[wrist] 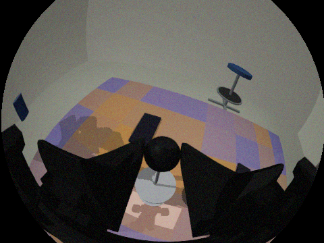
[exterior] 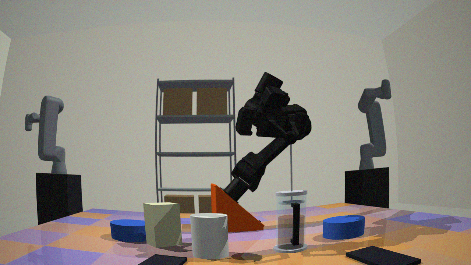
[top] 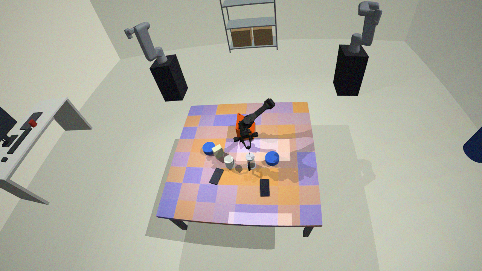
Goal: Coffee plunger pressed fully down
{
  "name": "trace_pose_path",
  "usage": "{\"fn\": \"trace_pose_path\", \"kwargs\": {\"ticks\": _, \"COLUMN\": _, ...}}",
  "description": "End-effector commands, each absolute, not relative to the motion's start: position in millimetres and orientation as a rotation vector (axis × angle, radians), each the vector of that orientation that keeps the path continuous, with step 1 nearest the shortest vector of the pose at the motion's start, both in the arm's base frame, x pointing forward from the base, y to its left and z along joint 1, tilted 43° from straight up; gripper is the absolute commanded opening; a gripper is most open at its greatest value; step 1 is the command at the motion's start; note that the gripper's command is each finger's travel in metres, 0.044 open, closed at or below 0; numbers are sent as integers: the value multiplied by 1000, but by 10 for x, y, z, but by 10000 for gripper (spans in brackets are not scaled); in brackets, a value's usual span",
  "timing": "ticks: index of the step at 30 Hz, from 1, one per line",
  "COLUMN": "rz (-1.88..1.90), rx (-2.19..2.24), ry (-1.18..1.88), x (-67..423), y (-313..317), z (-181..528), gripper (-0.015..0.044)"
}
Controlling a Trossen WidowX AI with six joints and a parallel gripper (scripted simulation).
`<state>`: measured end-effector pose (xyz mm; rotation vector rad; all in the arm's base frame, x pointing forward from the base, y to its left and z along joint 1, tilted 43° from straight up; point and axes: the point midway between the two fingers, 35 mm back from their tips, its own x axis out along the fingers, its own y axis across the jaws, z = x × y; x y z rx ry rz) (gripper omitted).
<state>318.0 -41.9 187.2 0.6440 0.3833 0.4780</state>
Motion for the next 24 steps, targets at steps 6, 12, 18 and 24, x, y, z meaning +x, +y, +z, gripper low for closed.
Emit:
{"fn": "trace_pose_path", "kwargs": {"ticks": 6, "rz": 475, "rx": 644, "ry": 394, "x": 3208, "y": -325, "z": 1730, "gripper": 123}}
{"fn": "trace_pose_path", "kwargs": {"ticks": 12, "rz": 474, "rx": 643, "ry": 395, "x": 3227, "y": -265, "z": 1652, "gripper": 123}}
{"fn": "trace_pose_path", "kwargs": {"ticks": 18, "rz": 474, "rx": 642, "ry": 396, "x": 3244, "y": -203, "z": 1576, "gripper": 123}}
{"fn": "trace_pose_path", "kwargs": {"ticks": 24, "rz": 474, "rx": 642, "ry": 397, "x": 3260, "y": -139, "z": 1501, "gripper": 123}}
